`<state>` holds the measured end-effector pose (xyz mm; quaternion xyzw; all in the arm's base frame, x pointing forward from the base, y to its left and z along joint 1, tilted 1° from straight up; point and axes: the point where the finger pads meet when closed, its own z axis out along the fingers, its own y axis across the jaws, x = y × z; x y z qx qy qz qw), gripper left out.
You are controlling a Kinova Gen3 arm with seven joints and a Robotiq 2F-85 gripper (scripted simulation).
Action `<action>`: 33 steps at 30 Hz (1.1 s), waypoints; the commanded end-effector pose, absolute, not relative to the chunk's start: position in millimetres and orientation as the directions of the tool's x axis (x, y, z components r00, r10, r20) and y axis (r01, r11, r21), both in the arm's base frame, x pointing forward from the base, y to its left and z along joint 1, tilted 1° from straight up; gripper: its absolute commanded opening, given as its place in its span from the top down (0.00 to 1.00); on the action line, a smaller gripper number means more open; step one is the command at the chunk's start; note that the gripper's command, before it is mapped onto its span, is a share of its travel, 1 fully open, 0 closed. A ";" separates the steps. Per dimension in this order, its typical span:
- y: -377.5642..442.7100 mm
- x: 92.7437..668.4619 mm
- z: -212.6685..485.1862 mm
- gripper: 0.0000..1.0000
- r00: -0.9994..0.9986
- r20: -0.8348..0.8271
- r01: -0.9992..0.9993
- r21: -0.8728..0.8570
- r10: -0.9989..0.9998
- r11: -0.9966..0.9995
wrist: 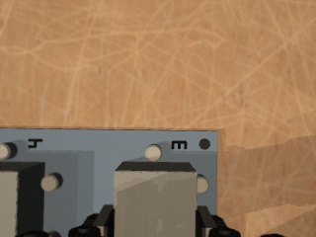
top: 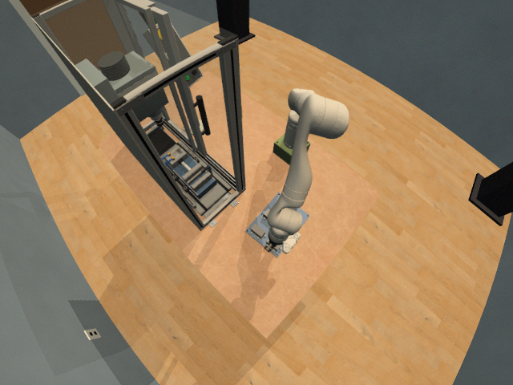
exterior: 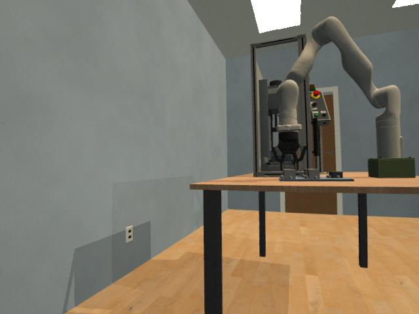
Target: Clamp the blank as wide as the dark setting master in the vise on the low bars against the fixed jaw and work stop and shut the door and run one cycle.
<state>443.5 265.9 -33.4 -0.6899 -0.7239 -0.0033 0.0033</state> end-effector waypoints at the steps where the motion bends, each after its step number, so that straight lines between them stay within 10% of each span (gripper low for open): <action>1: 266.3 444.0 -32.5 0.90 -0.048 0.010 0.999 0.002 0.999 0.048; 3: 266.3 444.0 -32.5 0.90 -0.048 0.010 0.999 0.002 0.999 0.048; 4: 266.3 444.0 -32.5 0.00 -0.048 0.010 0.999 0.002 0.999 0.048; 33: 266.3 444.0 -32.5 0.00 -0.048 0.010 0.999 0.002 0.999 0.048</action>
